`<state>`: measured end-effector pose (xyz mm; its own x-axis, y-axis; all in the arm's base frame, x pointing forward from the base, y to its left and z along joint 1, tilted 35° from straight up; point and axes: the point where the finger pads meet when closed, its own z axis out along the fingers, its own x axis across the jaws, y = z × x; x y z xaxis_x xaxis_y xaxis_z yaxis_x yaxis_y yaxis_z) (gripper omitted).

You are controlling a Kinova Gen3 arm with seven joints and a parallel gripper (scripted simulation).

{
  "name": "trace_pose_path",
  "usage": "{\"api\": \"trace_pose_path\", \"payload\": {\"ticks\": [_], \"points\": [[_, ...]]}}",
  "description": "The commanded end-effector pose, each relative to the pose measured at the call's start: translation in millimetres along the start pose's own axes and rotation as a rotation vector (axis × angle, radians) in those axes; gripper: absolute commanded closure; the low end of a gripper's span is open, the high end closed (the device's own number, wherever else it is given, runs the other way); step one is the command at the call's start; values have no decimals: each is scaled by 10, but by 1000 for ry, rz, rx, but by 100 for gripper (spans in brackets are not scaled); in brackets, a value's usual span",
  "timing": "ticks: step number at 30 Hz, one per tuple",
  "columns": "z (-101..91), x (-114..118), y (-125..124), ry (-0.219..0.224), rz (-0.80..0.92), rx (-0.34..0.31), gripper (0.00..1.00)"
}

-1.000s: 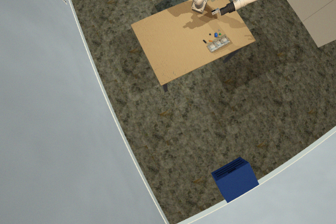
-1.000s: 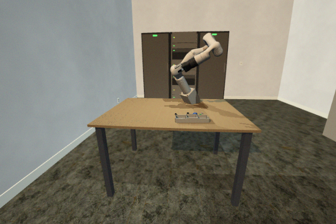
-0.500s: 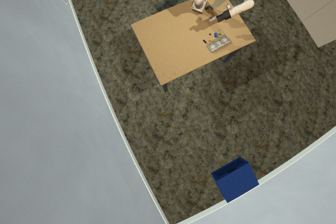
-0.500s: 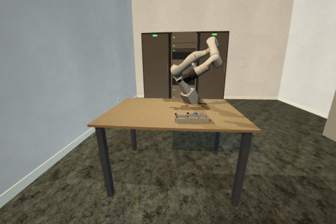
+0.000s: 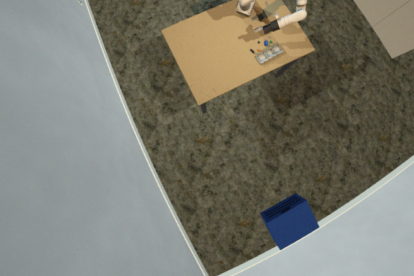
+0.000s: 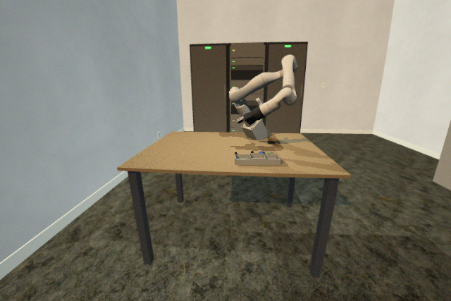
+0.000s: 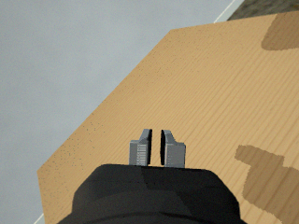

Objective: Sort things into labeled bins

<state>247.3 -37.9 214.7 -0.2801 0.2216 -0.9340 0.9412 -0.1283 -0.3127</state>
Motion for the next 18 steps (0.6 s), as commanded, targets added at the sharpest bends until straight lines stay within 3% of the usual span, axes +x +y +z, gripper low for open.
{"api": "trace_pose_path", "payload": {"ticks": [1,3,6,10,18], "points": [[134,48,-53,25,-3,29,69],[244,172,-71,97,-15,43,69],[258,190,-73,97,-15,43,69],[291,450,-10,260,2,-24,69],[-90,575,250,537,162,-245,69]]}}
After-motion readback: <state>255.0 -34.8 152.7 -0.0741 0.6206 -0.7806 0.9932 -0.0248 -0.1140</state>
